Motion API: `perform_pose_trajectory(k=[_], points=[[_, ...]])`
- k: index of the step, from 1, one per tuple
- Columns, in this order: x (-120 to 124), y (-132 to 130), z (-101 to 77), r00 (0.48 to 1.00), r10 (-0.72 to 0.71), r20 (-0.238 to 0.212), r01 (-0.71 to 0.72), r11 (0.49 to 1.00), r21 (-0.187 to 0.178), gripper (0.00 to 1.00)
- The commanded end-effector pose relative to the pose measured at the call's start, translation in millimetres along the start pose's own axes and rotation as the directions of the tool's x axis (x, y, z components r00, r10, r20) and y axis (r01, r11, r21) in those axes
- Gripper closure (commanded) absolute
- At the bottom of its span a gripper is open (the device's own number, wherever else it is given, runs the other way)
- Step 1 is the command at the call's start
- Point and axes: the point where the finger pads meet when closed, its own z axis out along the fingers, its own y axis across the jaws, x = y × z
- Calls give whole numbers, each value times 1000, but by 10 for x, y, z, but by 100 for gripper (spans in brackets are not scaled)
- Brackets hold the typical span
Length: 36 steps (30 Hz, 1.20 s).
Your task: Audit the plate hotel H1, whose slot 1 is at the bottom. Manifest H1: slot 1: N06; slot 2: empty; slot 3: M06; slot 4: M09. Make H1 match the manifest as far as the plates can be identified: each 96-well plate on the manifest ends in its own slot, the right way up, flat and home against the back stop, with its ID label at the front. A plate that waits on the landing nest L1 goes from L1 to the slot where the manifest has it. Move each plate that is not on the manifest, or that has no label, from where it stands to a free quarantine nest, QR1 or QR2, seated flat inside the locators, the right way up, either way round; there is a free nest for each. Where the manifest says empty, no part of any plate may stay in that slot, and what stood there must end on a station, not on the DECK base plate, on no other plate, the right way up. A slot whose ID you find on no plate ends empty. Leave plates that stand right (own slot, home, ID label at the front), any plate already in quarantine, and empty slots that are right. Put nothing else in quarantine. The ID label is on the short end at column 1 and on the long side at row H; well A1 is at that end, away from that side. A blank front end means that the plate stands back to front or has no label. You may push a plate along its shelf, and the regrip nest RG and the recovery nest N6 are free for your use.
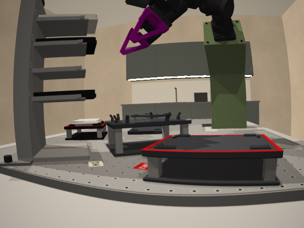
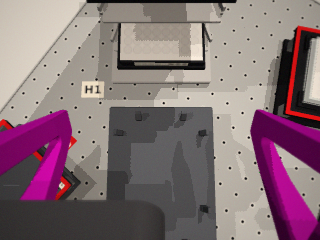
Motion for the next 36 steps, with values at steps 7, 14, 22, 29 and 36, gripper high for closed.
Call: perform_pose_trajectory(k=[7,14,22,29,36], points=[[-146,-34,127,1000,8,11,-9,1000,13,0],[-206,-34,186,1000,9,11,-10,1000,13,0],[-272,-37,254,1000,10,11,-11,1000,14,0],[-346,-33,322,1000,10,13,-10,1000,12,0],[-390,-38,371,1000,10,12,-10,1000,13,0]])
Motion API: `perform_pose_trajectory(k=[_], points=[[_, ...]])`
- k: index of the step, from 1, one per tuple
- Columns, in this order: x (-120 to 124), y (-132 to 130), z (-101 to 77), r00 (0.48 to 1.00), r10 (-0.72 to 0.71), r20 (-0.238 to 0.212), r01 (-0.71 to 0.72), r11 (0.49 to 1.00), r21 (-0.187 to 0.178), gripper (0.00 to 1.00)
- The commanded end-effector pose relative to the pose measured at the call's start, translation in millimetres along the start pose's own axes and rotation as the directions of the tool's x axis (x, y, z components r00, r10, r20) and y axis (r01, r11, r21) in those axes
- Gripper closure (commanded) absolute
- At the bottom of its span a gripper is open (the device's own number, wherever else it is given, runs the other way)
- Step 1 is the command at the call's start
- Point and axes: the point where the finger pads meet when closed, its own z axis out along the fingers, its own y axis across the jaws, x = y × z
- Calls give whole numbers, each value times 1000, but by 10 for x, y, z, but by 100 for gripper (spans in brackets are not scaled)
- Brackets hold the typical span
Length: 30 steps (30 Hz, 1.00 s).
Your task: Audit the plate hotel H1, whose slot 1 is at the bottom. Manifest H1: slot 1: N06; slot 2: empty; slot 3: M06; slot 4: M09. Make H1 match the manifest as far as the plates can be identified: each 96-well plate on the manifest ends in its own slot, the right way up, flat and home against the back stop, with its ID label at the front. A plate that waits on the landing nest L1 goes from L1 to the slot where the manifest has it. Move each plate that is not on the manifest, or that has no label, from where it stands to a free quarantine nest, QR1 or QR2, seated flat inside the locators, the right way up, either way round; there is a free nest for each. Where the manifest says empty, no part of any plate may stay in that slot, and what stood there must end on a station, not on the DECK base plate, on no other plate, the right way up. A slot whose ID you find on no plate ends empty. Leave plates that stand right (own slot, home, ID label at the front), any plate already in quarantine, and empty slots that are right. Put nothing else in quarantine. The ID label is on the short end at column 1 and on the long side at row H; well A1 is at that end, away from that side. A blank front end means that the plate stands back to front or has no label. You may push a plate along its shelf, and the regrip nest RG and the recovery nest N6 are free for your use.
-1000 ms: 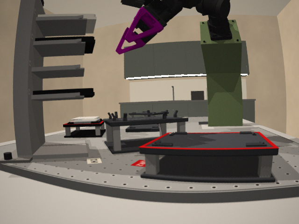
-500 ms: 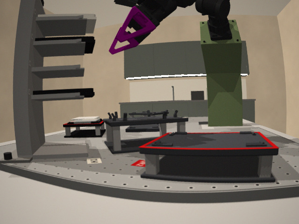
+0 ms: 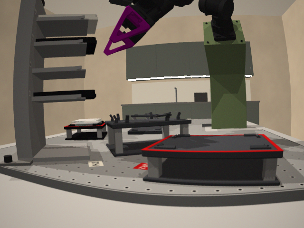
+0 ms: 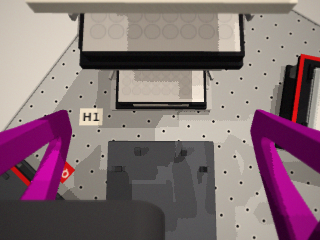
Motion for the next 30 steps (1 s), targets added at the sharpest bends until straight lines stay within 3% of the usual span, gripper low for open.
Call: perform_pose_trajectory(k=[1,30], points=[[-126,-33,83,1000,11,16,-11,1000,12,0],[-374,-36,325,1000,10,18,-10,1000,12,0]])
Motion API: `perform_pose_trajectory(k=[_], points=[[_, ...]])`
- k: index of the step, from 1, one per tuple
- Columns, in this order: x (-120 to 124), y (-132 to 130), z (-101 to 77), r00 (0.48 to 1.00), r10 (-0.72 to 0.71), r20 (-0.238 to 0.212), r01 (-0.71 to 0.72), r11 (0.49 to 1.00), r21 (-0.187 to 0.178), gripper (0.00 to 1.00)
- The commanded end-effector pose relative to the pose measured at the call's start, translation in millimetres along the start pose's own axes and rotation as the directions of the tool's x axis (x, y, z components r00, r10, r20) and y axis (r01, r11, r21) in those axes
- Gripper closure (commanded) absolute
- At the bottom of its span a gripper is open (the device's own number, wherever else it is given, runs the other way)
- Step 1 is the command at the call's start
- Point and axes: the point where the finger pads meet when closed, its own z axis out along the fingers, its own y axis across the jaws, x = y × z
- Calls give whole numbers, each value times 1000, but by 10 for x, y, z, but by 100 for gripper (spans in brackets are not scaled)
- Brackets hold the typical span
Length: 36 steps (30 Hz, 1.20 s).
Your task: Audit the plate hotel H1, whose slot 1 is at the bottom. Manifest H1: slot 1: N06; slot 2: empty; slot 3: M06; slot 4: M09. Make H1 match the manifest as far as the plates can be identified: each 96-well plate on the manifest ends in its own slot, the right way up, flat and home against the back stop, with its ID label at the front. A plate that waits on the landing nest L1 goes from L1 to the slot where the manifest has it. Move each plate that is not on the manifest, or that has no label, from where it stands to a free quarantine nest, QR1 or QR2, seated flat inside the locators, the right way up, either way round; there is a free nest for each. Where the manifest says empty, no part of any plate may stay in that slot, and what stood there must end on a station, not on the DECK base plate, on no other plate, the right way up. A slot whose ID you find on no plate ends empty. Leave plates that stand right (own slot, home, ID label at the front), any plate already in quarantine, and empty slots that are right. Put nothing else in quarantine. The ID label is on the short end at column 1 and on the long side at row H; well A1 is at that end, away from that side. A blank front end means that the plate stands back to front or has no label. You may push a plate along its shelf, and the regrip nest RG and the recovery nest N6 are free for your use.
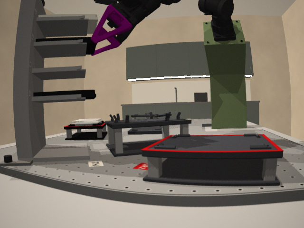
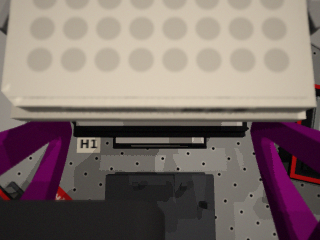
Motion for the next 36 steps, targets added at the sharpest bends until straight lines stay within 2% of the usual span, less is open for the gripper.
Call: perform_pose_trajectory(k=[1,3,4,6,7,30,31,32,34,36], points=[[-114,21,77,1000,8,18,-8,1000,-4,0],[-135,-18,85,1000,9,17,-10,1000,7,0],[-123,50,44,1000,-2,23,2,1000,-11,0],[-123,50,44,1000,-2,23,2,1000,-11,0],[-123,50,44,1000,-2,23,2,1000,-11,14],[-123,50,44,1000,-2,23,2,1000,-11,14],[-141,-26,81,1000,10,18,-10,1000,9,14],[-135,17,73,1000,8,23,-8,1000,-2,14],[-135,17,73,1000,8,23,-8,1000,-2,14],[-73,74,-13,1000,6,26,-6,1000,-20,14]])
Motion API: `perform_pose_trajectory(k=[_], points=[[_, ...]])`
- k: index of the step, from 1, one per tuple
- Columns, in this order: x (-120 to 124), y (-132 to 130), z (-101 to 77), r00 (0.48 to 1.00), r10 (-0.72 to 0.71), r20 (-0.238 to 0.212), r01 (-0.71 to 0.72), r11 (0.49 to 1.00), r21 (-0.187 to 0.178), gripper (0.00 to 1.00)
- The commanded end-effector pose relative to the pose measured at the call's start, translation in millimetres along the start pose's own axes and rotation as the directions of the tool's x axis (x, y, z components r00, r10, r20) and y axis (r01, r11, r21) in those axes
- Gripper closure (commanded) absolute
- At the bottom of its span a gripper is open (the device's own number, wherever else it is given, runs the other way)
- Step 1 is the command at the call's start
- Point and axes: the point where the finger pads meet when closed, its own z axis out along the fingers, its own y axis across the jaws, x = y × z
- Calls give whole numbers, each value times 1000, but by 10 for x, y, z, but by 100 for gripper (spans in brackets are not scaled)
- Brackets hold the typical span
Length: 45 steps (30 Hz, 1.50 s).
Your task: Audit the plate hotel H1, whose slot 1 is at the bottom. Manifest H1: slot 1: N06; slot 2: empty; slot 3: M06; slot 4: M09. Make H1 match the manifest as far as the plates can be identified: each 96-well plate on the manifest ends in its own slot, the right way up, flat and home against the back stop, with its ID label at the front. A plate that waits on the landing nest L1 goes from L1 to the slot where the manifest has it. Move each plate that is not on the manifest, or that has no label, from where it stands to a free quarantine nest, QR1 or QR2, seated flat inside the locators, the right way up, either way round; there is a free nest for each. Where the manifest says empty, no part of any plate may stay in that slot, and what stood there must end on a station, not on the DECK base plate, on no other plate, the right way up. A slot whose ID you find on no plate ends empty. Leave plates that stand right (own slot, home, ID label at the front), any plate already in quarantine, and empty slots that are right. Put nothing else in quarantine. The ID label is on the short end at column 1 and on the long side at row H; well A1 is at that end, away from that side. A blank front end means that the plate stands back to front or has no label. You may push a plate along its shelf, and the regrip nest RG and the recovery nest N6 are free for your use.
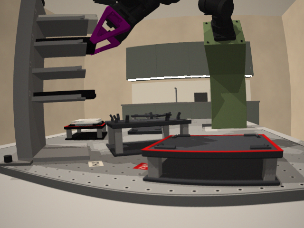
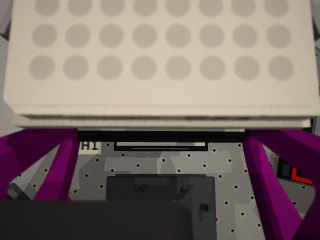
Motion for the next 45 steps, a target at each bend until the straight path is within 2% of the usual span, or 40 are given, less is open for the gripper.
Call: perform_pose_trajectory(k=[1,45], points=[[-63,113,-54,1000,5,30,-4,1000,-29,14],[323,96,-432,1000,3,27,-2,1000,-27,14]])
